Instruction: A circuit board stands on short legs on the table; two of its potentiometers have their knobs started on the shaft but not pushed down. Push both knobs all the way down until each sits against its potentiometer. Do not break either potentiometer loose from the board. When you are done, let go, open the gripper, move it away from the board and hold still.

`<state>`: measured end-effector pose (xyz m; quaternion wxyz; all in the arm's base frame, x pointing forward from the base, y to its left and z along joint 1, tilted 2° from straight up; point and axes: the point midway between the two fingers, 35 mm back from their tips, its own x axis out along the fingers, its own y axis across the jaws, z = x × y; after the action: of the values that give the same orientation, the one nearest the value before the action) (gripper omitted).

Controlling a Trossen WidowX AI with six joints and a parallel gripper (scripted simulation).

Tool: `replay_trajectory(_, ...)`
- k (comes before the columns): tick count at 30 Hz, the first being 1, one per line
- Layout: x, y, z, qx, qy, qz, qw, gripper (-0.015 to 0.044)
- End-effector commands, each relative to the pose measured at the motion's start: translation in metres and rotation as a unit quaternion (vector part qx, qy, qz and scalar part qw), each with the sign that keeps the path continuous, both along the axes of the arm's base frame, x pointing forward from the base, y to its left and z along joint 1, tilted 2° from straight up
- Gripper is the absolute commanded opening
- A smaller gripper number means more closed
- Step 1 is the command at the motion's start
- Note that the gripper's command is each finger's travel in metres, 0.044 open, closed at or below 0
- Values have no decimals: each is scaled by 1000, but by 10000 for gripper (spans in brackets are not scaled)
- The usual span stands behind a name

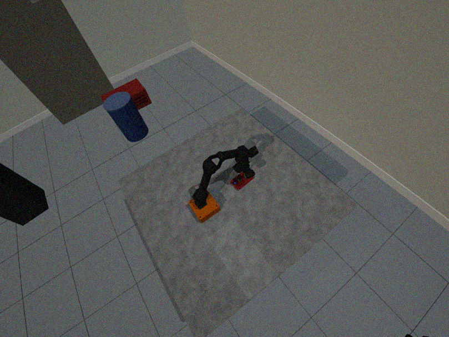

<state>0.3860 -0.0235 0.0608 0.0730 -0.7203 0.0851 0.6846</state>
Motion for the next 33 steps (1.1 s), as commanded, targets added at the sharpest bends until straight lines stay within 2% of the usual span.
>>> replay_trajectory(1, 1, -1, -8, -2, 1, 1, 1000, 0)
replay_trajectory(33, 2, -1, -24, -2, 1, 1, 1000, 0)
